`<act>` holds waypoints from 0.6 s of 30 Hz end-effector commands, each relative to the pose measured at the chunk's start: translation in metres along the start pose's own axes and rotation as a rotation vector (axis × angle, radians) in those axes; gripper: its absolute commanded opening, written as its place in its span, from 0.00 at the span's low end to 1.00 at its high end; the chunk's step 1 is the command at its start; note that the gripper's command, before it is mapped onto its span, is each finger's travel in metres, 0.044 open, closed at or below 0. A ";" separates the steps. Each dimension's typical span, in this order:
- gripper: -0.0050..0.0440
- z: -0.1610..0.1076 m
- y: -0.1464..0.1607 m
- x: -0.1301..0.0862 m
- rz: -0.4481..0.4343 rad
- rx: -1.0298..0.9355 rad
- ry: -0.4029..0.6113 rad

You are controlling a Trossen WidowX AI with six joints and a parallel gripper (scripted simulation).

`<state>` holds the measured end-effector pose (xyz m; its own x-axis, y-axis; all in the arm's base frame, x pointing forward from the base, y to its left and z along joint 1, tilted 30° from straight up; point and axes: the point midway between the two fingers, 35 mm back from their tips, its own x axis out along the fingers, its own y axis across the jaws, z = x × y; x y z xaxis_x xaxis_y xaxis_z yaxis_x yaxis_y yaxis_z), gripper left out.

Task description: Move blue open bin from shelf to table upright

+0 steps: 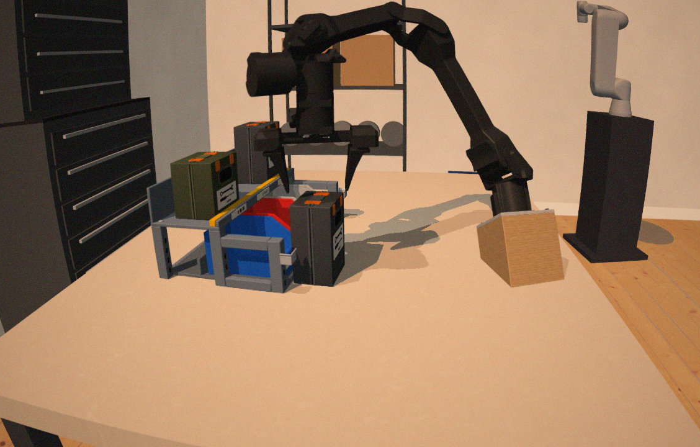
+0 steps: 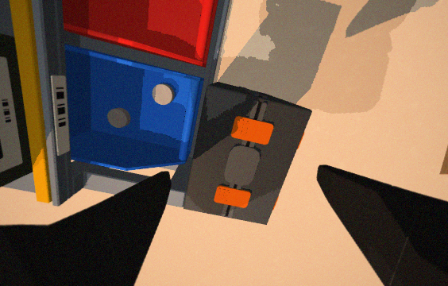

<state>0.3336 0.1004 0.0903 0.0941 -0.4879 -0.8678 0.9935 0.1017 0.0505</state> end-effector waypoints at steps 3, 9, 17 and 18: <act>1.00 0.002 0.002 -0.005 0.017 -0.011 0.005; 1.00 0.002 0.002 -0.005 0.017 -0.011 0.005; 1.00 0.003 0.002 -0.005 0.017 -0.267 0.005; 1.00 0.003 0.002 -0.005 0.017 -0.267 0.005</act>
<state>0.3336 0.1004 0.0903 0.0938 -0.4881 -0.8677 0.9618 0.2695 -0.0476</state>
